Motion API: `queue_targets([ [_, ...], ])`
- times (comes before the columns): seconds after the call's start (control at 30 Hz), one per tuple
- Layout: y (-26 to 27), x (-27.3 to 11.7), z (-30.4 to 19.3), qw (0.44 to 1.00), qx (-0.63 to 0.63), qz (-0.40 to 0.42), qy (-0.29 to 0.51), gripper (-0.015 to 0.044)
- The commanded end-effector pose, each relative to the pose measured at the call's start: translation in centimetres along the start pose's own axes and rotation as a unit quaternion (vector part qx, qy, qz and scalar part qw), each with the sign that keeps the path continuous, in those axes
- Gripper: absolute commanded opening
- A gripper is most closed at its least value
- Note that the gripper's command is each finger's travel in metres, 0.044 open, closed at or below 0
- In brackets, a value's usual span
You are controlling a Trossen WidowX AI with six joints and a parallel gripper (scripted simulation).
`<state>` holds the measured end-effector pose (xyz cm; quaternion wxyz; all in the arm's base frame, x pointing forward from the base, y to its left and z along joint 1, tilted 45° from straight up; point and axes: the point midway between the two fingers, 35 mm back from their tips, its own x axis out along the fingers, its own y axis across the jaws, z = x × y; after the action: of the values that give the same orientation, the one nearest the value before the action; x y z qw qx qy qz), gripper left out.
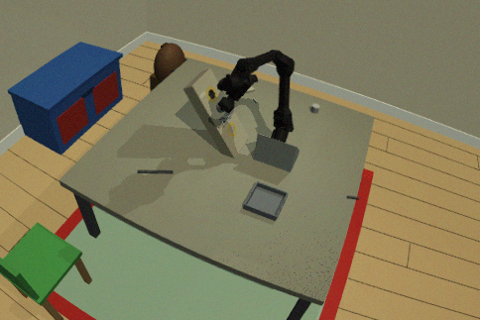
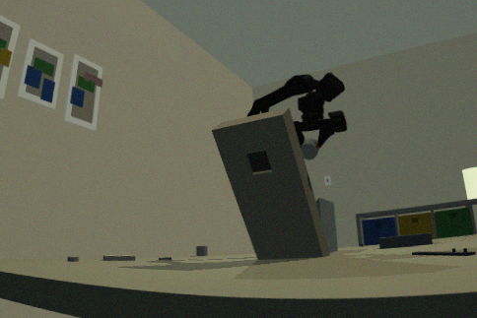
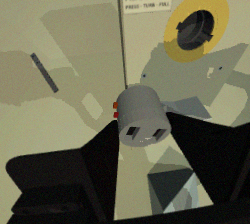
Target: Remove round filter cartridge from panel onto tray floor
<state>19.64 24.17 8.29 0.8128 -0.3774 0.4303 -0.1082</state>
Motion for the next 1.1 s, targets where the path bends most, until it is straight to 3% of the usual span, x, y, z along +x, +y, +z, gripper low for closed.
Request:
queue_targets([
  [0.0,1.3,-0.4,-0.7,0.999,-0.037,0.024,0.005,0.0],
  [0.37,9.0,-2.2,-5.8,0.96,-0.239,0.143,0.019,0.0],
  [0.73,15.3,-4.4,-11.0,0.864,-0.432,0.257,-0.006,0.0],
  [1.07,17.1,-4.6,-13.9,0.83,-0.478,0.286,-0.013,0.0],
])
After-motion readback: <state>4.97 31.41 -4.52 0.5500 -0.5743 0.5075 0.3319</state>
